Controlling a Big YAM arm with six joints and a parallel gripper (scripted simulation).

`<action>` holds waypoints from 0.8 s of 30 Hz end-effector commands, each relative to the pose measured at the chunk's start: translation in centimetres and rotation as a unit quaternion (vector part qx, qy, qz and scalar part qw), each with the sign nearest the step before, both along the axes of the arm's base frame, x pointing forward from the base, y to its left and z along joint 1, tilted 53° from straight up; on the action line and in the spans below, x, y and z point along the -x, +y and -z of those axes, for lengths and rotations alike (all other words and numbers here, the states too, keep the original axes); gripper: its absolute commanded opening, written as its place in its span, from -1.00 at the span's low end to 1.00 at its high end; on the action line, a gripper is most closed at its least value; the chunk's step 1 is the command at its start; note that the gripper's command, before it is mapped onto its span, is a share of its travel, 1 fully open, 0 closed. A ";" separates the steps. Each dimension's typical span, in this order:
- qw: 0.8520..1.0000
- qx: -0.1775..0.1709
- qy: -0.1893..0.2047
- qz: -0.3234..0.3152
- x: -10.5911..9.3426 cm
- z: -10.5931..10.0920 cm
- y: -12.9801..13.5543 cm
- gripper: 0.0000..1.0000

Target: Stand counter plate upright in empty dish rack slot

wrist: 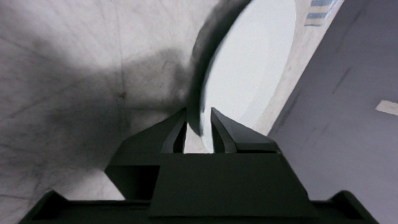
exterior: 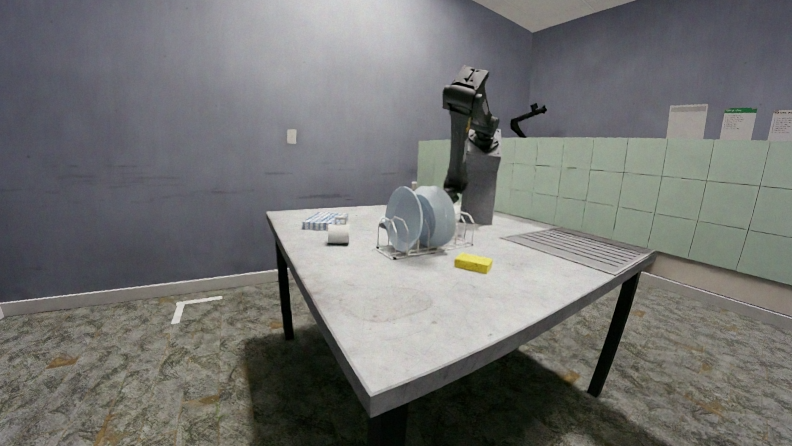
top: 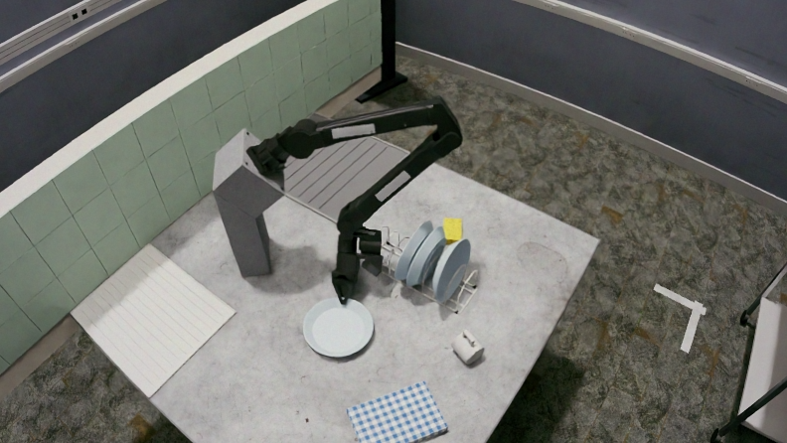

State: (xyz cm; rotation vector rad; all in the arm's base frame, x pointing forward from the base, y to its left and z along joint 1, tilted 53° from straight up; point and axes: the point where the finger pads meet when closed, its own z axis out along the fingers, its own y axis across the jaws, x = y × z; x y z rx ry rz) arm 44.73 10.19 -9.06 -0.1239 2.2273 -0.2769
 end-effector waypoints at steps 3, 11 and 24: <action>1.000 0.002 -0.003 0.008 -0.3 0.1 -0.9 -0.49; 1.000 0.002 -0.003 0.008 -0.3 0.1 -0.9 -0.49; 1.000 0.000 -0.003 0.002 -0.3 0.0 -0.4 -1.00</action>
